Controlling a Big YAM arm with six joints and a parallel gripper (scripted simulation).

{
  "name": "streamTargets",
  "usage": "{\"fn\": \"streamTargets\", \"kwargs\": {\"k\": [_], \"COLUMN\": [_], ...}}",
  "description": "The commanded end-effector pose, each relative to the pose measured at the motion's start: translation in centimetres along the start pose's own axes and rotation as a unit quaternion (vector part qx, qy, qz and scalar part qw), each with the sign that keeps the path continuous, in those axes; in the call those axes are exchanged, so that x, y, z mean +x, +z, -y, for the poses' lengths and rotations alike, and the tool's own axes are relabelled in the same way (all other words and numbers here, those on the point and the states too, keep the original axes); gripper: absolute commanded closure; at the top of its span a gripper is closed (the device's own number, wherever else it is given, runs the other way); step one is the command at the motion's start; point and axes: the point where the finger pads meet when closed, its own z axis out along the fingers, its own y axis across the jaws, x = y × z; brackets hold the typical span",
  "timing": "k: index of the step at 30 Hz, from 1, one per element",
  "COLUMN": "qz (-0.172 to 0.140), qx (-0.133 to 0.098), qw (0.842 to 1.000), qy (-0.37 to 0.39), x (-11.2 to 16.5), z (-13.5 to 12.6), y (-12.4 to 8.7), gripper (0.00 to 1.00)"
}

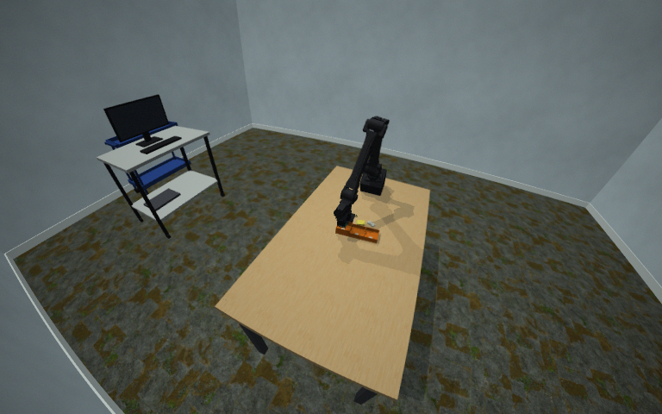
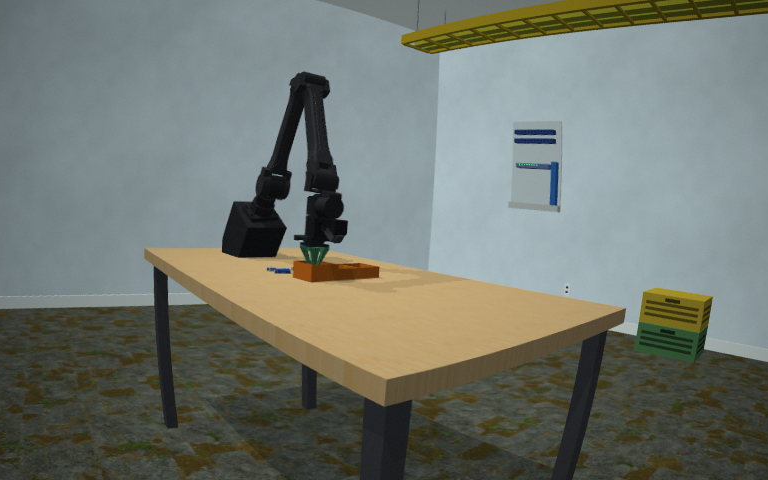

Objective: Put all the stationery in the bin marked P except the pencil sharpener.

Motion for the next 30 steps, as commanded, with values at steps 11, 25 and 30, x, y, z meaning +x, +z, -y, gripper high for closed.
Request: {"fn": "streamTargets", "kwargs": {"k": [11,25,30], "qz": [0.033,0.033,0.032], "qx": [0.004,0.004,0.003], "qw": [0.999,0.999,0.999], "qy": [-0.001,-0.001,-0.001], "x": [-2.5,-2.4,-2.3], "z": [-0.3,-0.4,-0.4], "y": [-1.0,-1.2,-1.3], "gripper": [0.92,0.92,0.92]}}
